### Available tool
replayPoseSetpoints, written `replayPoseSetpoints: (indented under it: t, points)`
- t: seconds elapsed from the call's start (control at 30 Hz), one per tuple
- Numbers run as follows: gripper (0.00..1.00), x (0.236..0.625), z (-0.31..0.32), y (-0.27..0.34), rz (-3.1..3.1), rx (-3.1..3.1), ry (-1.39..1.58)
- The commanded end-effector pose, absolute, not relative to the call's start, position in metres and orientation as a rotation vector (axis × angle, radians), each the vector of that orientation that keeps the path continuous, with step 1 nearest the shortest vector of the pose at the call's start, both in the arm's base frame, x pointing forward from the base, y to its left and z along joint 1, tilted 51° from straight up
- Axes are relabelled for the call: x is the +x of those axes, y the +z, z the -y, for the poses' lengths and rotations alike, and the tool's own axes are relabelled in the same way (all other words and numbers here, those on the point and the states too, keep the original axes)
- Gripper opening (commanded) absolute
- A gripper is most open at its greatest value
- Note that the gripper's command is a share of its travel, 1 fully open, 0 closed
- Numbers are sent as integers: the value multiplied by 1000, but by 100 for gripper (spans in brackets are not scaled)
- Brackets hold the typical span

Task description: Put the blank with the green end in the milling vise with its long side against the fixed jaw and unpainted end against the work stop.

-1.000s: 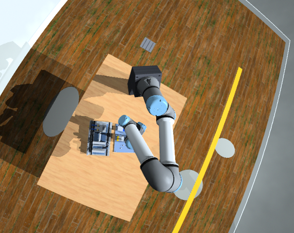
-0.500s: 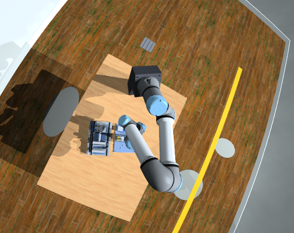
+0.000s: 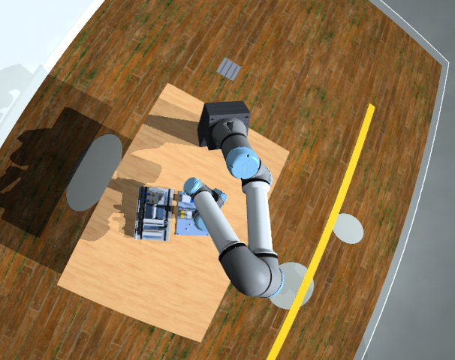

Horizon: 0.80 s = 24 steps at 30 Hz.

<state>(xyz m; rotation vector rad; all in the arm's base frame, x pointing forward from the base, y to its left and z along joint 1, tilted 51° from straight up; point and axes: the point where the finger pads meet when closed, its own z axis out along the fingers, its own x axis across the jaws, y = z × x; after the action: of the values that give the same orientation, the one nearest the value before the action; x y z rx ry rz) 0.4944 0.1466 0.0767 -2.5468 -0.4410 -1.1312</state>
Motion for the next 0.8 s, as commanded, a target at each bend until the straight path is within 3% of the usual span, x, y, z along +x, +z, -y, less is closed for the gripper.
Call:
replayPoseSetpoints:
  t: [0.0,0.77]
  points:
    - [100,493,-146,78,441,-2547,-1132]
    - [100,492,-145,80,441,-2547,-1132]
